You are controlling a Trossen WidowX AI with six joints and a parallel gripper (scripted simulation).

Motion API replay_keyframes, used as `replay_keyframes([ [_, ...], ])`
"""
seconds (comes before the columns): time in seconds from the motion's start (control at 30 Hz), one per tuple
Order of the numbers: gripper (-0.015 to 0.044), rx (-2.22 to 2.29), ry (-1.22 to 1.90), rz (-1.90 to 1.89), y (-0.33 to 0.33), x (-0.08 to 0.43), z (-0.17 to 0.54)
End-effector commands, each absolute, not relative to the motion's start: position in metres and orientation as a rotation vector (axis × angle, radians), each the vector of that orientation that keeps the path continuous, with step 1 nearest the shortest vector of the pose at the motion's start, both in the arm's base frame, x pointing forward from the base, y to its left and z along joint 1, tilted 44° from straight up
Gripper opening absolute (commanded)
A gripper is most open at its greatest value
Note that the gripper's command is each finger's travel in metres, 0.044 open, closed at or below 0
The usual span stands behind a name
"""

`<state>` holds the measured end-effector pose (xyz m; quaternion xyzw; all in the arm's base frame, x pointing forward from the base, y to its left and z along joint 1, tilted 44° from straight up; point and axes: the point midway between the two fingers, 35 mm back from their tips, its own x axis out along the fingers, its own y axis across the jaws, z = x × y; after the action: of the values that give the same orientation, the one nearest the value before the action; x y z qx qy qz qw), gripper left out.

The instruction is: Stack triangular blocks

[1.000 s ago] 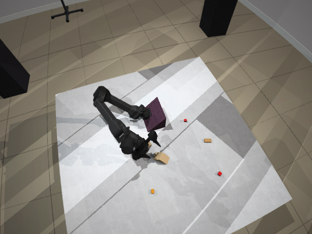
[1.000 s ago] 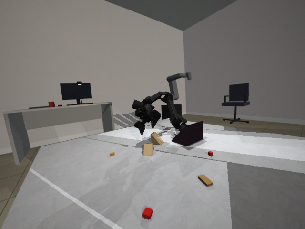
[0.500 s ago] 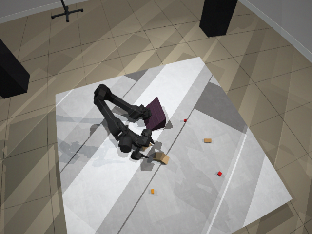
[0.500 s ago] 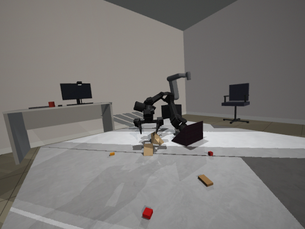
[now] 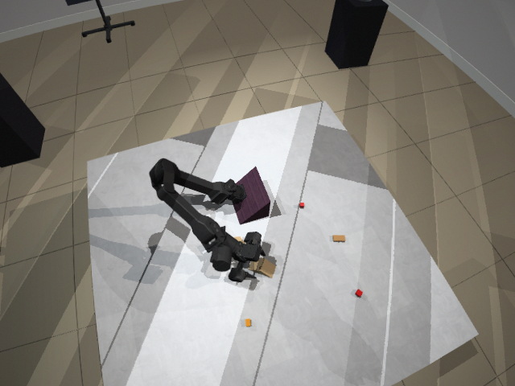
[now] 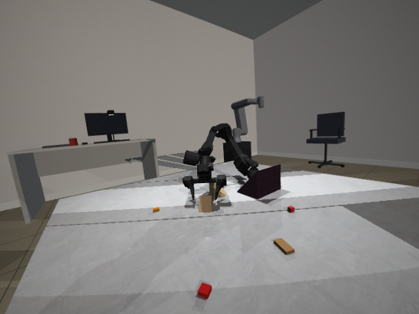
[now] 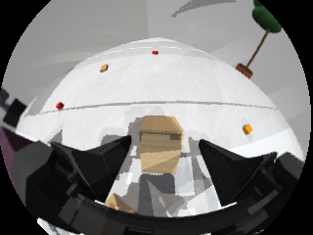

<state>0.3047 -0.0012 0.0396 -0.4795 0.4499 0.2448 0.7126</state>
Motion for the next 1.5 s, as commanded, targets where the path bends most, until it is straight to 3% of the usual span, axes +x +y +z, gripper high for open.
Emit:
replay_keyframes([
  [0.0,0.0440,-1.061,1.005,0.551,-0.004,0.307,0.021],
  [0.33,0.0440,-1.061,1.005,0.551,-0.004,0.306,0.021],
  [0.6,0.0230,-1.061,1.006,0.545,-0.005,0.307,0.022],
  [0.83,0.0183,-1.061,1.006,0.545,-0.005,0.307,0.022],
  [1.07,0.0000,-1.060,1.007,0.546,0.003,0.308,0.029],
  [1.47,0.0000,-1.057,1.008,0.549,0.043,0.309,0.068],
])
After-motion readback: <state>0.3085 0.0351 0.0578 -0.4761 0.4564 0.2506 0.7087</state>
